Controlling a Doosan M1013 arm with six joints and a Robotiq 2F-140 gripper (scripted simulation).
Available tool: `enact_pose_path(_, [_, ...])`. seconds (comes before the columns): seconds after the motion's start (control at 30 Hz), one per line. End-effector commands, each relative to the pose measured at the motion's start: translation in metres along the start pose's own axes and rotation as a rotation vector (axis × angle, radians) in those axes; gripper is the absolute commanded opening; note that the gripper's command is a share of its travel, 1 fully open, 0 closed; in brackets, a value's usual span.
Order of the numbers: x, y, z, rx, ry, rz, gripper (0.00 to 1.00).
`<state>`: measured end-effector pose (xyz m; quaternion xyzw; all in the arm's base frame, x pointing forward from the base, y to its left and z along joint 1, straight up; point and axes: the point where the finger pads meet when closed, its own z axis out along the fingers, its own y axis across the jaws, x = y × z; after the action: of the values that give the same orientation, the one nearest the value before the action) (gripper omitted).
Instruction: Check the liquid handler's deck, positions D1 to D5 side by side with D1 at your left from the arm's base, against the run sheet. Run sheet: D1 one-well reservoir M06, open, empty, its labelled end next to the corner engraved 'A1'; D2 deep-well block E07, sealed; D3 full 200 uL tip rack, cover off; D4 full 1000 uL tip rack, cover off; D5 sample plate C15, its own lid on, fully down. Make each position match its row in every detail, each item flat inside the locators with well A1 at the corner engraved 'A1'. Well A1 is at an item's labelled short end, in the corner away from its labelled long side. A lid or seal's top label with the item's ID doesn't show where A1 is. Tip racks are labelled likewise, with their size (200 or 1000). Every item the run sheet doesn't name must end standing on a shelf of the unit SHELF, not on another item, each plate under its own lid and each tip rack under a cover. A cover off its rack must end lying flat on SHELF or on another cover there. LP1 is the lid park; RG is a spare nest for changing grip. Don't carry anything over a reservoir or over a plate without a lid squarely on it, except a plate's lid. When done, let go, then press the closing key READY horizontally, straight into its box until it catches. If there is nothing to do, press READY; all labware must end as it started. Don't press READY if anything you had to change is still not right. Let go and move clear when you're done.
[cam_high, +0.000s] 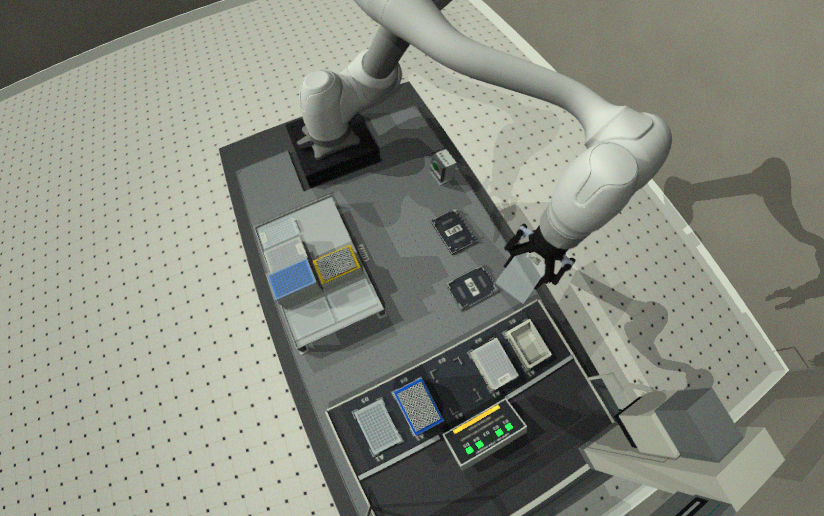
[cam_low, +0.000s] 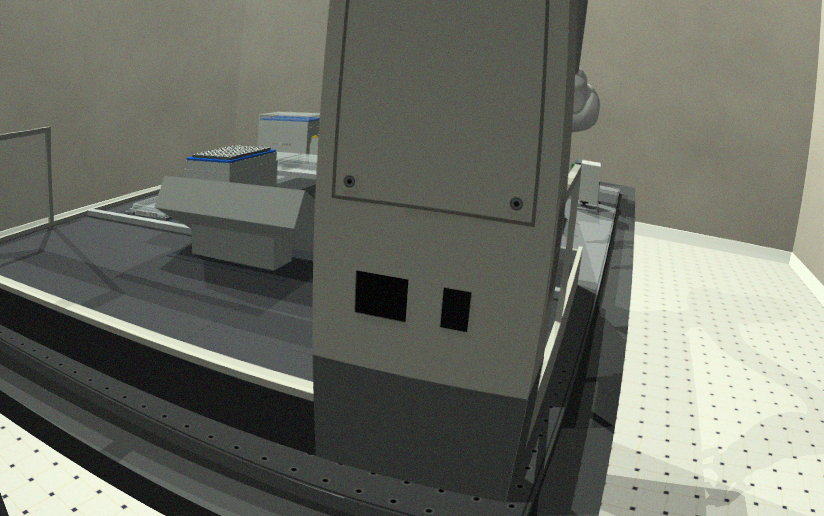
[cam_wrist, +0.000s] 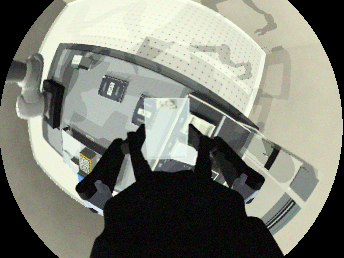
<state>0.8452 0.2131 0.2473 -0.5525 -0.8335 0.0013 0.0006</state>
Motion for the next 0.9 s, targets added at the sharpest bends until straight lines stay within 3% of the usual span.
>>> enact_pose_path(0.0, [0.0001,0.0002,-0.0013,-0.002,0.000,0.057,0.10])
enact_pose_path(0.87, [0.0001,0.0002,-0.0013,-0.002,0.000,0.497,0.10])
